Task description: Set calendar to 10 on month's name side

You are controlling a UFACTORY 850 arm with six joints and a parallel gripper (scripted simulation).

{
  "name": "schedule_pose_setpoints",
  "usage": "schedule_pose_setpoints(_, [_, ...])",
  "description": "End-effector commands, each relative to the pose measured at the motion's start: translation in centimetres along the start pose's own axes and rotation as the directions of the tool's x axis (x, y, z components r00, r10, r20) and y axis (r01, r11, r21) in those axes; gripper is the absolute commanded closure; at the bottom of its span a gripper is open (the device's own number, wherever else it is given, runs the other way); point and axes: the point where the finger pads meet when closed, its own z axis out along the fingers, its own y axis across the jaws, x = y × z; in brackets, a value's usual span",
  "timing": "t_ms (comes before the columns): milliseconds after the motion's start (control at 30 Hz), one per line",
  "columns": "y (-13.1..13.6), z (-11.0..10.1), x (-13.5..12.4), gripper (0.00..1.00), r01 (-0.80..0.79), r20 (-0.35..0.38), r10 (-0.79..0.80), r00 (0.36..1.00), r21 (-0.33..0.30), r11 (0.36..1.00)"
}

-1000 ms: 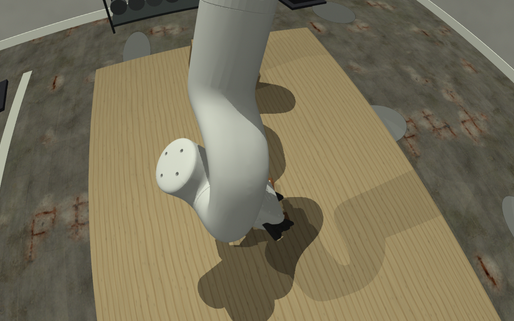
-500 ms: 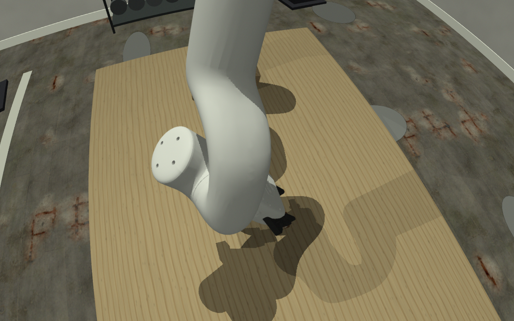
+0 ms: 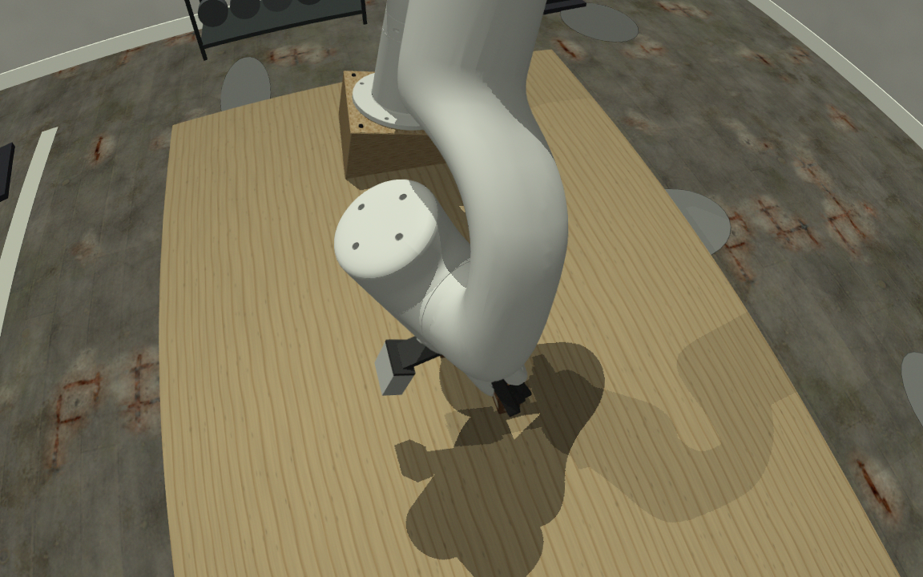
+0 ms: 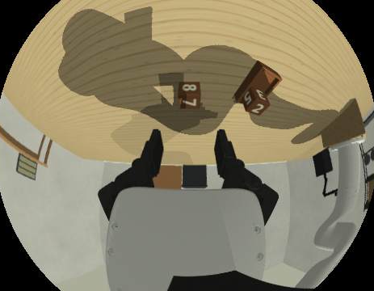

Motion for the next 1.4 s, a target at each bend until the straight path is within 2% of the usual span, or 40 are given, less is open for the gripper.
schedule_pose_setpoints(0, [-0.08,-0.09,-0.39,0.31,-0.003,-0.079,0.003,0.997,0.001,1.000])
schedule_pose_setpoints(233, [0.15,0.02,-0.36,0.31,-0.007,-0.118,0.006,0.993,-0.010,1.000])
schedule_pose_setpoints(467, [0.32,0.11,-0.43,0.31,-0.013,-0.309,0.007,0.951,-0.017,1.000])
schedule_pose_setpoints(600, [-0.04,-0.01,-0.68,0.31,-0.004,-0.371,0.003,0.929,0.000,1.000])
schedule_pose_setpoints(700, [-0.08,0.06,-1.03,0.31,-0.003,-0.375,0.003,0.927,0.001,1.000])
schedule_pose_setpoints(733, [-0.08,0.06,-1.03,0.00,-0.003,-0.375,0.003,0.927,0.001,1.000])
schedule_pose_setpoints(1367, [-0.08,0.06,-1.03,0.00,-0.003,-0.375,0.003,0.927,0.001,1.000])
